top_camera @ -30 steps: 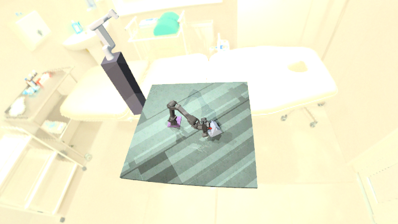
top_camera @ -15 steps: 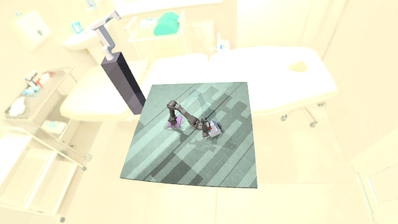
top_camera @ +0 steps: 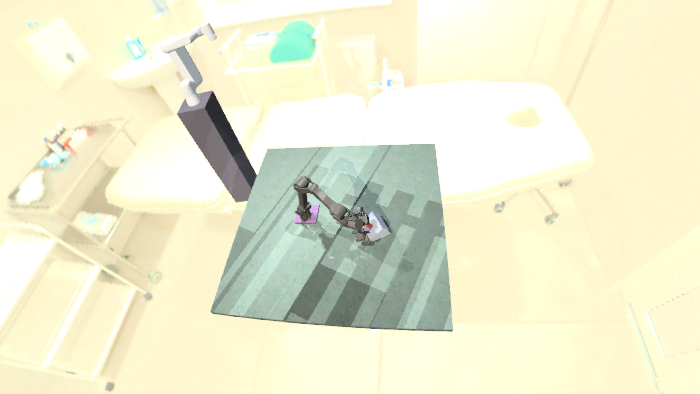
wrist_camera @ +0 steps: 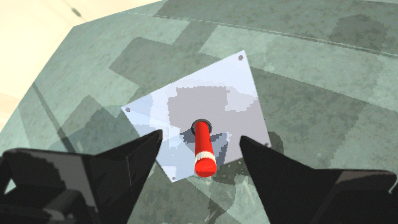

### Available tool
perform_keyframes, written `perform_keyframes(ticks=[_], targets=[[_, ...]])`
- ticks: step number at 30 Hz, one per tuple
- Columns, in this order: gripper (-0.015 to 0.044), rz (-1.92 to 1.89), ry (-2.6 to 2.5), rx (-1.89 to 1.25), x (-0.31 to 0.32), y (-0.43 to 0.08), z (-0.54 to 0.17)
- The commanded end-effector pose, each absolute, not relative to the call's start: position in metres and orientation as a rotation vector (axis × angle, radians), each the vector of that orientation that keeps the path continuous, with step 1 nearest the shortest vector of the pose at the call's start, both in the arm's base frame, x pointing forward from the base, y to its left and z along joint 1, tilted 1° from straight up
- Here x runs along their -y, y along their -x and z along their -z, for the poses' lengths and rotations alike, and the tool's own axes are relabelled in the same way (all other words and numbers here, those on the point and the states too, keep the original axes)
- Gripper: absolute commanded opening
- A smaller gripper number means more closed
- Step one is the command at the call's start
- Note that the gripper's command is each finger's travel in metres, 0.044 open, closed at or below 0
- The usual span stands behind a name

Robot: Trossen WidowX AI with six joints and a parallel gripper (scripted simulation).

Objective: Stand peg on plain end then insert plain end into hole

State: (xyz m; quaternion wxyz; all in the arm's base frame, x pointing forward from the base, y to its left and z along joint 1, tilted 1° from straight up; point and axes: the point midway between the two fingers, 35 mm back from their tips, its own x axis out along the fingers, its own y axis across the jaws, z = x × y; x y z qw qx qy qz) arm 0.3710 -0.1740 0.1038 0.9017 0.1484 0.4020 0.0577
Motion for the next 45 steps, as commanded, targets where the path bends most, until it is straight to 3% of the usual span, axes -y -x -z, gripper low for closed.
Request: perform_keyframes(ticks=[1,45], targets=[[0.044,-0.119,-0.303,-0.83,0.176,-0.369,-0.108],[0.044,-0.113,-0.305,-0.839,0.202,-0.301,-0.168]])
